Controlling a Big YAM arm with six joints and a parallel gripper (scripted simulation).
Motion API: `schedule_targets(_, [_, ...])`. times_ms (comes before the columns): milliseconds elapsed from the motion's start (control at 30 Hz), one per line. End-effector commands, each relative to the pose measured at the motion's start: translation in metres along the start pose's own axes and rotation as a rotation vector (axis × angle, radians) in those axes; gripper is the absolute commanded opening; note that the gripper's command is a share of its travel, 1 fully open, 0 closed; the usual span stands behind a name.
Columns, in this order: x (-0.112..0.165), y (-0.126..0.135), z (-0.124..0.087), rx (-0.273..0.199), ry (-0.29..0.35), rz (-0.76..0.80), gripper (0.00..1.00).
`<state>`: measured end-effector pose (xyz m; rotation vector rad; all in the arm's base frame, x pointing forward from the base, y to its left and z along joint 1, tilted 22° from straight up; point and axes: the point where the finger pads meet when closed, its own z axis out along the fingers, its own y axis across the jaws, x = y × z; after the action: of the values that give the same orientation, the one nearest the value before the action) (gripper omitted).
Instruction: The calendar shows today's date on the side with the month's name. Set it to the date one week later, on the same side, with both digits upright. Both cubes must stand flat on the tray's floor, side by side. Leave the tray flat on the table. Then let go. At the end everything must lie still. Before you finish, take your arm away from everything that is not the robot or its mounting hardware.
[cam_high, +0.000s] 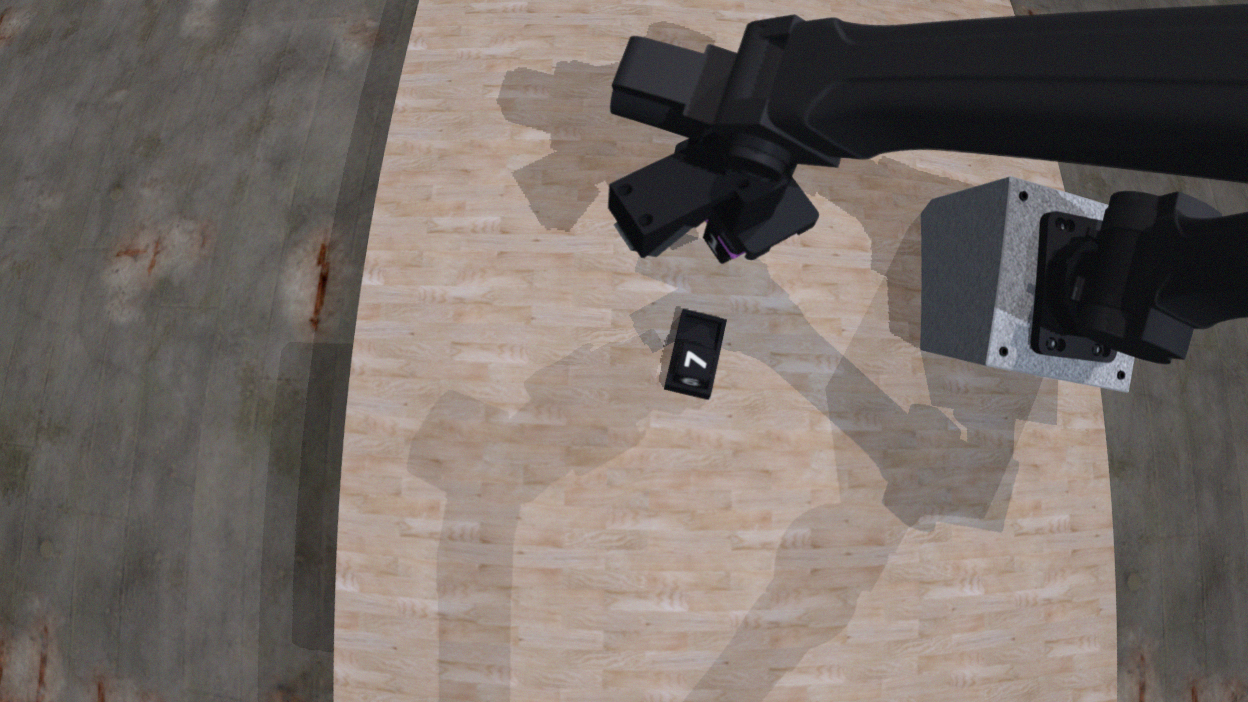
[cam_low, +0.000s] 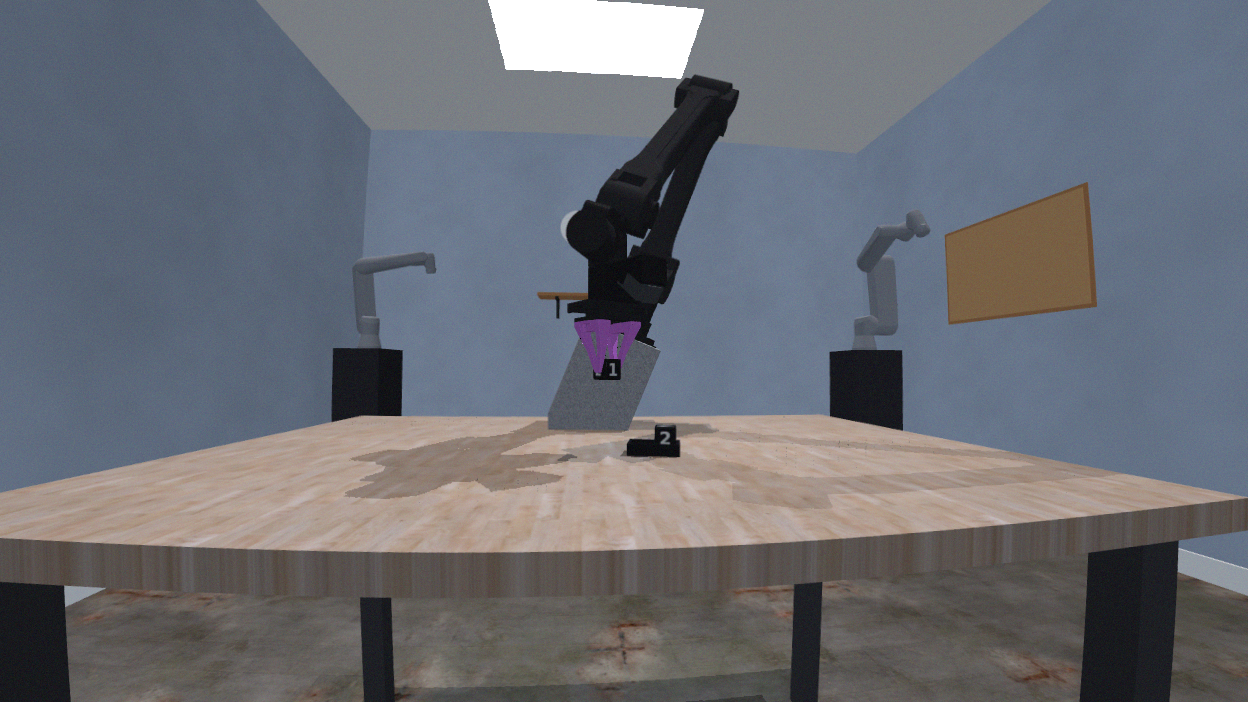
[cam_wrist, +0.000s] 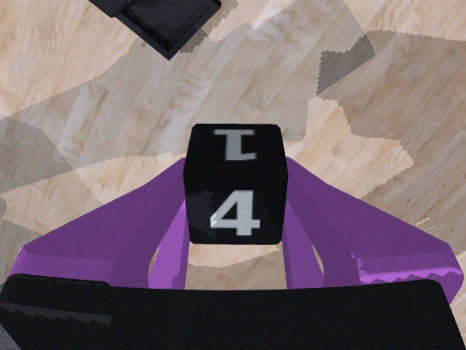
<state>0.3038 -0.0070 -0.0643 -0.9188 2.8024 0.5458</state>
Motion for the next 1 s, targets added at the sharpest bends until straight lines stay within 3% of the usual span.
schedule_targets(0, [-0.012, -0.026, -0.008, 0.043, -0.032, 0.184, 0.26])
schedule_targets(633, [0.015, -0.049, -0.004, 0.034, -0.042, 0.761, 0.26])
schedule_targets(967, [0.010, -0.047, -0.006, 0.036, -0.045, 0.761, 0.26])
